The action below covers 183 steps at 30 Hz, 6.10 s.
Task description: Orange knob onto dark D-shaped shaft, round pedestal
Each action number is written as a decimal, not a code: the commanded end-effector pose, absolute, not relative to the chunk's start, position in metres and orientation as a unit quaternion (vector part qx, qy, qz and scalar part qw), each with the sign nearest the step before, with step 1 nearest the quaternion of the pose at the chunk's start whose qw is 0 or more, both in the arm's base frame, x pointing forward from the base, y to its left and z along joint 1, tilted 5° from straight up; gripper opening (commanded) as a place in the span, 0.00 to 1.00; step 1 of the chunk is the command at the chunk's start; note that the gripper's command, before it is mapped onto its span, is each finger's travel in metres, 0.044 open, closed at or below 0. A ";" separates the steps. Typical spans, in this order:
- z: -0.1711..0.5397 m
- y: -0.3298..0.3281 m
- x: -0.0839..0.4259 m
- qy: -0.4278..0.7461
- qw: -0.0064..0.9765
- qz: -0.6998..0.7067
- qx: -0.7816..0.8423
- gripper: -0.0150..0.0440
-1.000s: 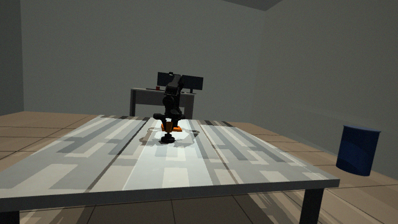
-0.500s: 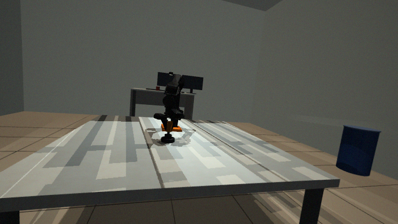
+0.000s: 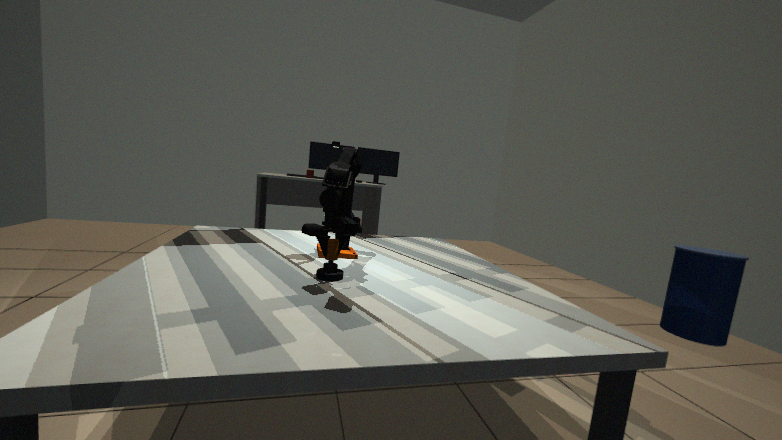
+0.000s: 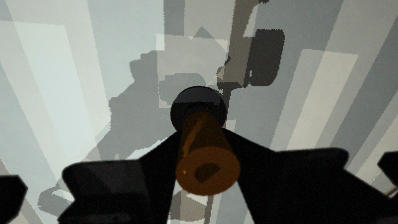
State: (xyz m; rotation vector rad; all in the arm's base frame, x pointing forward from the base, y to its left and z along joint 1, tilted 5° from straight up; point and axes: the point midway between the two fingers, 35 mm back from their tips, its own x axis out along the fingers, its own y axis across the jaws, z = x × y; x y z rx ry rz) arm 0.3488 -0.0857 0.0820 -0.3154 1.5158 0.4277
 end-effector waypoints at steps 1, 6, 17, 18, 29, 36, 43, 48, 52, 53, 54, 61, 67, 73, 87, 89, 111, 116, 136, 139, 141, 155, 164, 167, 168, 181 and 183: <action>0.082 -0.087 0.350 0.678 0.695 0.190 -0.145 0.25; 0.081 -0.086 0.349 0.678 0.695 0.190 -0.145 0.25; 0.086 -0.086 0.346 0.676 0.693 0.199 -0.154 0.25; 0.087 -0.086 0.346 0.673 0.691 0.209 -0.164 0.25; 0.087 -0.087 0.348 0.654 0.676 0.260 -0.217 0.25; 0.083 -0.087 0.349 0.654 0.676 0.260 -0.217 0.25; 0.082 -0.086 0.348 0.654 0.676 0.260 -0.217 0.25; 0.082 -0.086 0.347 0.654 0.676 0.260 -0.217 0.25; 0.081 -0.086 0.346 0.654 0.676 0.260 -0.217 0.25; 0.081 -0.086 0.346 0.654 0.676 0.260 -0.217 0.25; 0.082 -0.086 0.346 0.654 0.676 0.260 -0.217 0.25; 0.086 -0.086 0.345 0.651 0.673 0.269 -0.225 0.25; 0.088 -0.086 0.346 0.624 0.650 0.327 -0.286 0.25; 0.087 -0.087 0.348 0.624 0.650 0.327 -0.286 0.25; 0.082 -0.087 0.351 0.624 0.650 0.327 -0.286 0.25; 0.081 -0.087 0.351 0.624 0.650 0.327 -0.286 0.25; 0.088 -0.086 0.345 0.586 0.616 0.391 -0.352 0.25; 0.088 -0.086 0.345 0.586 0.616 0.391 -0.352 0.25; 0.081 -0.087 0.350 0.586 0.616 0.391 -0.353 0.25; 0.082 -0.087 0.350 0.586 0.616 0.391 -0.353 0.25; 0.082 -0.087 0.349 0.586 0.616 0.391 -0.353 0.25; 0.086 -0.086 0.346 0.584 0.615 0.393 -0.355 0.25; 0.087 -0.086 0.347 0.542 0.576 0.450 -0.415 0.25; 0.087 -0.086 0.347 0.542 0.576 0.450 -0.415 0.25; 0.087 -0.086 0.348 0.542 0.576 0.450 -0.415 0.25; 0.082 -0.087 0.349 0.542 0.576 0.450 -0.415 0.25; 0.081 -0.086 0.348 0.542 0.576 0.450 -0.415 0.25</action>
